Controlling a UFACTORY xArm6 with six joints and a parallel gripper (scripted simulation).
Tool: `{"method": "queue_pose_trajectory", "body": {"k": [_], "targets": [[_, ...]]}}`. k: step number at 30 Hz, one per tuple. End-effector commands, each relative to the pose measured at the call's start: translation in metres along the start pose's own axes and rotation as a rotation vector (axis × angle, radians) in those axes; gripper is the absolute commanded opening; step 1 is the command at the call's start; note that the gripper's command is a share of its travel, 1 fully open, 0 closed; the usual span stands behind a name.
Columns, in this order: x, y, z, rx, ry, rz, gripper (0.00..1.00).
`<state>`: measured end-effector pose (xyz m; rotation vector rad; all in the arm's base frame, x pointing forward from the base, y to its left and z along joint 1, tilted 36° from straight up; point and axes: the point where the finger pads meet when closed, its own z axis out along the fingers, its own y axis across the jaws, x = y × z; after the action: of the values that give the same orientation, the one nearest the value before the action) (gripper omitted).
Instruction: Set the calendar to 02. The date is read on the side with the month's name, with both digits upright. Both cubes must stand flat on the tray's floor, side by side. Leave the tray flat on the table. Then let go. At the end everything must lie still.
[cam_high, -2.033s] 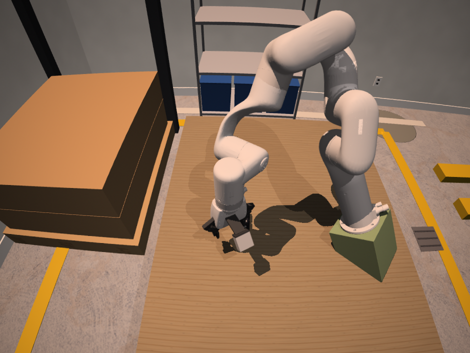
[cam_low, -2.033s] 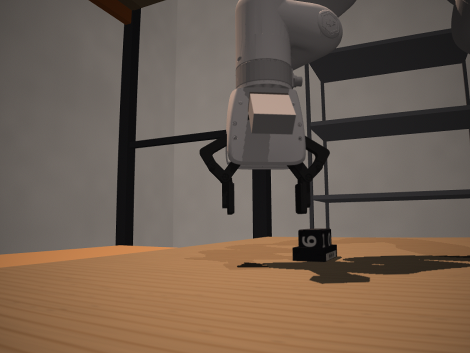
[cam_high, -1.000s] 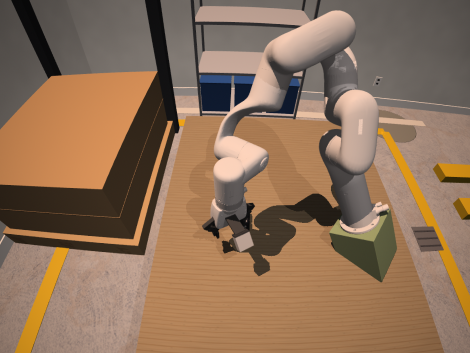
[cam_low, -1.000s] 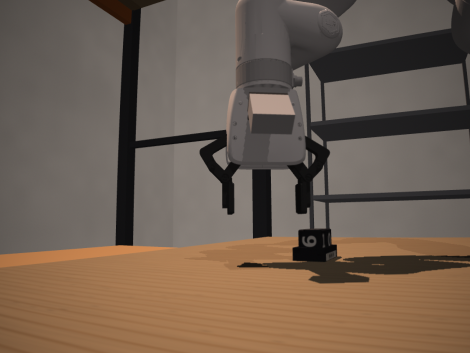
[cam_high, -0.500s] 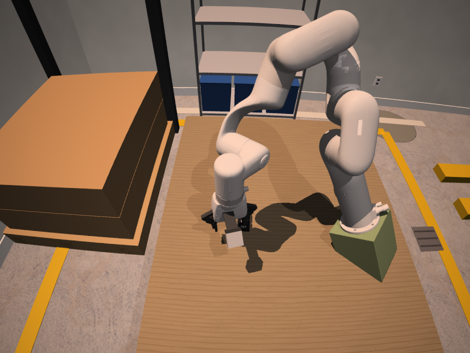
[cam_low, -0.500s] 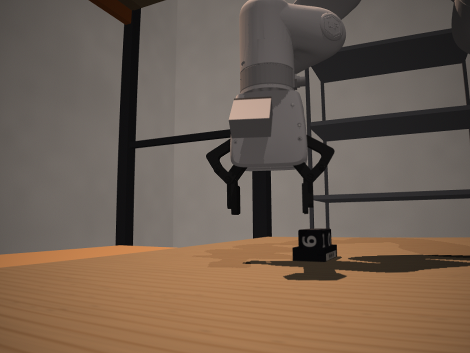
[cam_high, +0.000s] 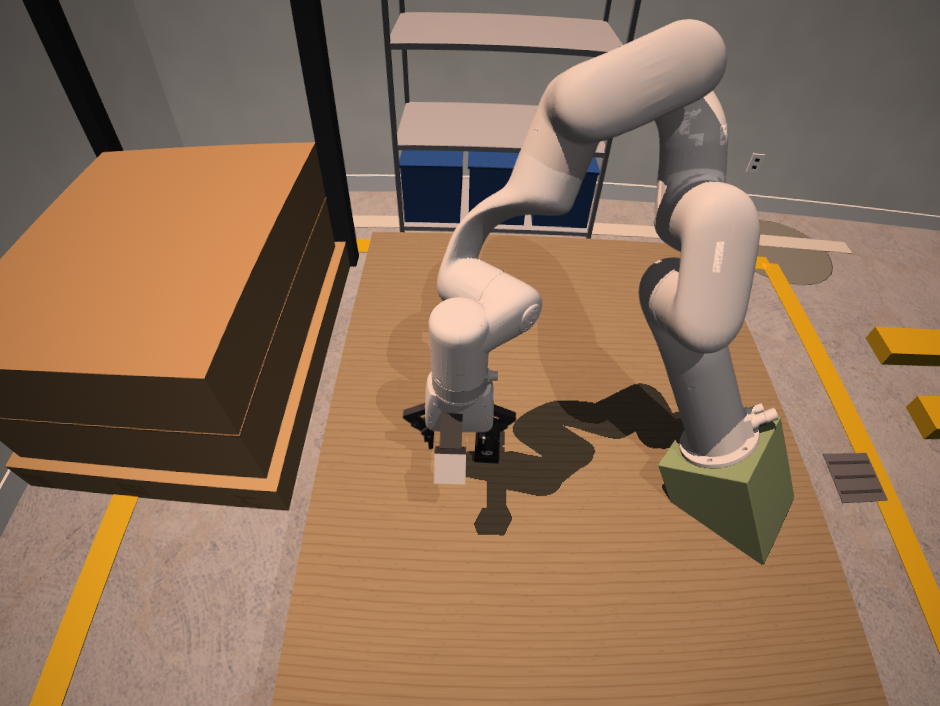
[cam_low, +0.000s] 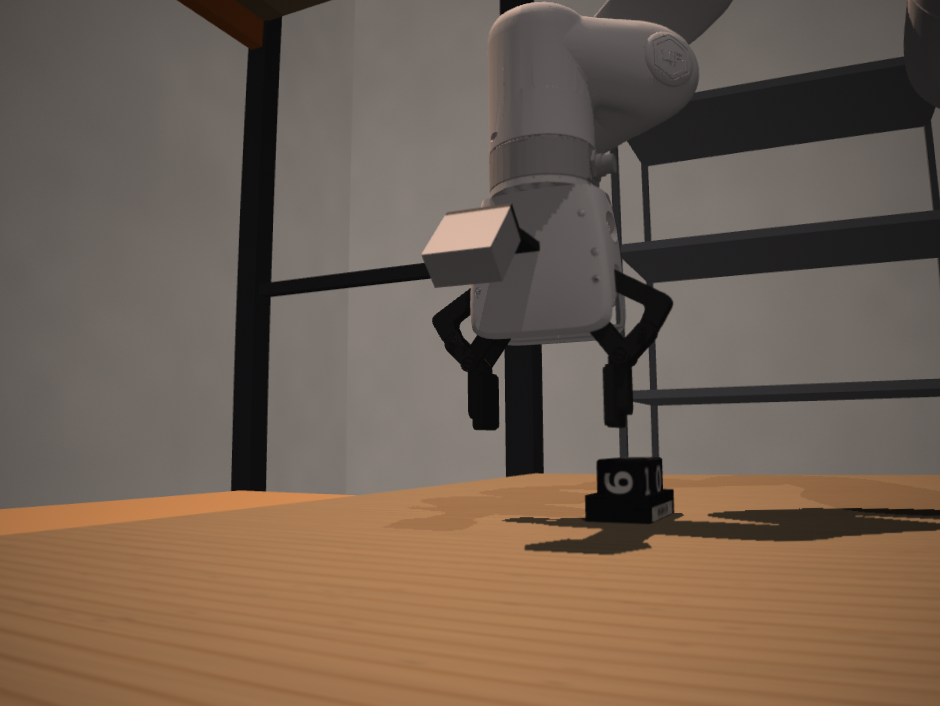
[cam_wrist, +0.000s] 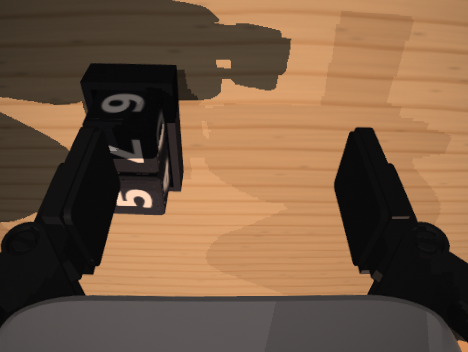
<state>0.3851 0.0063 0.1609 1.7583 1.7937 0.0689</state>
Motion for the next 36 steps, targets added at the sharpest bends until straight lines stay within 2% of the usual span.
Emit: {"method": "queue_pose_trajectory", "body": {"k": [1,8,16,23,33,36], "targets": [[-0.003,0.001,-0.001,-0.005,-0.001,0.028,1.00],[-0.009,0.001,-0.001,-0.005,0.000,0.268,1.00],[-0.019,0.000,-0.001,-0.005,0.000,0.276,1.00],[-0.022,0.000,-0.001,-0.005,0.001,0.508,1.00],[-0.034,0.000,-0.001,-0.005,0.001,0.537,1.00],[-0.036,0.000,-0.001,-0.005,0.001,0.609,1.00]]}}
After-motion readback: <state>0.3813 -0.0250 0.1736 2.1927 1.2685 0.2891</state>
